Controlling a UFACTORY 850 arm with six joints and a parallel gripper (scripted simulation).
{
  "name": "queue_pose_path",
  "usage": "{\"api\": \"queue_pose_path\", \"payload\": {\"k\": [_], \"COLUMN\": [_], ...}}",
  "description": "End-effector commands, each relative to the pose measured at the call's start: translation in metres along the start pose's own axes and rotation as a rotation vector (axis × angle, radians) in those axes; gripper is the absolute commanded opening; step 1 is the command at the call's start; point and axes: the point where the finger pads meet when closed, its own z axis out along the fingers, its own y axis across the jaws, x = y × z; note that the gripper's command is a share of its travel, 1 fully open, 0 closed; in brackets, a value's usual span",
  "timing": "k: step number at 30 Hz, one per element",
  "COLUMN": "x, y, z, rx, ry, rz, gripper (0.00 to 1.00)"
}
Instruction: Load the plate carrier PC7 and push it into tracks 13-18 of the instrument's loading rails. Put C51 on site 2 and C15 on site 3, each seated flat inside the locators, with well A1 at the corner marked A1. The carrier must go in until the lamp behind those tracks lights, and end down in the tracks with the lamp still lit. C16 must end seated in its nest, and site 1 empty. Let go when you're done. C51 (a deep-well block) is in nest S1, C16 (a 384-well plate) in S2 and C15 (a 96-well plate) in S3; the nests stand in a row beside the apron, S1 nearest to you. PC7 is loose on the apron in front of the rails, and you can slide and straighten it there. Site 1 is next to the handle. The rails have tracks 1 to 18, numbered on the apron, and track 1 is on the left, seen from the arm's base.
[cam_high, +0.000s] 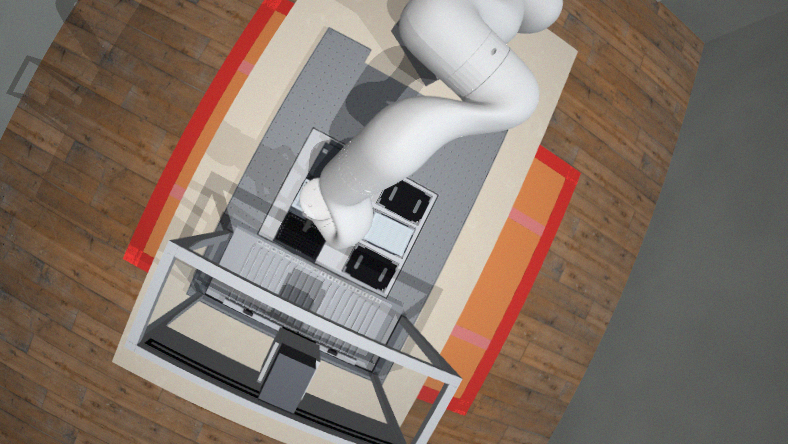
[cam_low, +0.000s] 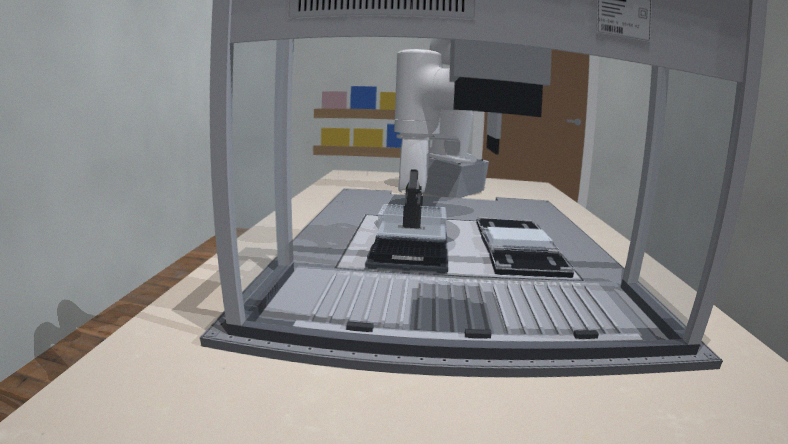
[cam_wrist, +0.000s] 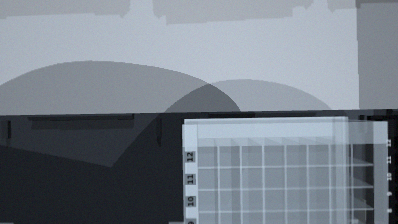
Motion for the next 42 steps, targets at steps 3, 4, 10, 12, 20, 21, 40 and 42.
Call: {"api": "queue_pose_path", "payload": {"k": [3,4,10,12,20,21,40,42], "x": [-0.0002,-0.0002,-0.0002,-0.0002,-0.0002,-0.0002,-0.0002,-0.0002], "y": [0.0011,0.0011,0.0011,0.0011,0.0011,0.0011,0.0011,0.0012], "z": [0.0014,0.002,0.006,0.0074,0.0096,0.0095,0.0099,0.0099], "rx": [-0.002,-0.002,-0.002,-0.002,-0.002,-0.002,-0.002,-0.002], "ry": [0.0,0.0,0.0,0.0,0.0,0.0,0.0,0.0], "rz": [0.0,0.0,0.0,0.0,0.0,0.0,0.0,0.0], "gripper": [0.0,0.0,0.0,0.0,0.0,0.0,1.0,1.0]}}
